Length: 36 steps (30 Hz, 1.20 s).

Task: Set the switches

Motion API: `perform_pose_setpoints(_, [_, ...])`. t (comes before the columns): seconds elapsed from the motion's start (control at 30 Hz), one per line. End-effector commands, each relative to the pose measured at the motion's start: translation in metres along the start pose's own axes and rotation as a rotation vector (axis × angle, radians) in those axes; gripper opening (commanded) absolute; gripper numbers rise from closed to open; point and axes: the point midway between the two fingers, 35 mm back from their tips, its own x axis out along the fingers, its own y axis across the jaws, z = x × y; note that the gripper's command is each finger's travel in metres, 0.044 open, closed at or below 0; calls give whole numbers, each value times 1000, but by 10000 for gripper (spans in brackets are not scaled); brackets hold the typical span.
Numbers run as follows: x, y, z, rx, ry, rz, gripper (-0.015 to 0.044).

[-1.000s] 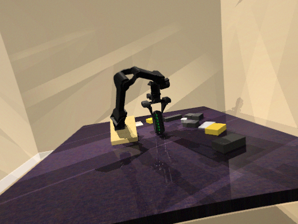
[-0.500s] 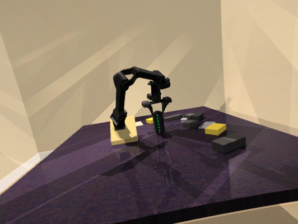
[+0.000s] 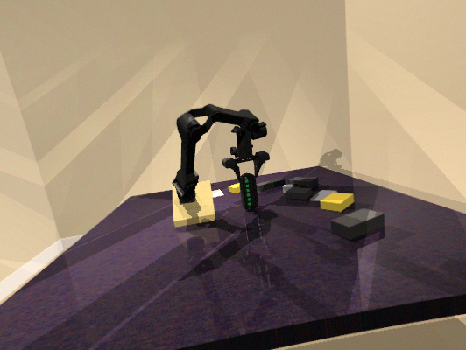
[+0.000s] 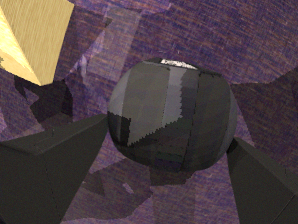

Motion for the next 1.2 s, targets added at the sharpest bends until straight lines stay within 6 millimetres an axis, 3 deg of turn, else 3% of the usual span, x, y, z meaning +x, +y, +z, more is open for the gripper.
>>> perform_pose_setpoints(0.0, [2, 0, -8, 6, 20, 6, 338])
perform_pose_setpoints(1.17, [4, 0, -34, 6, 103, 6, 338])
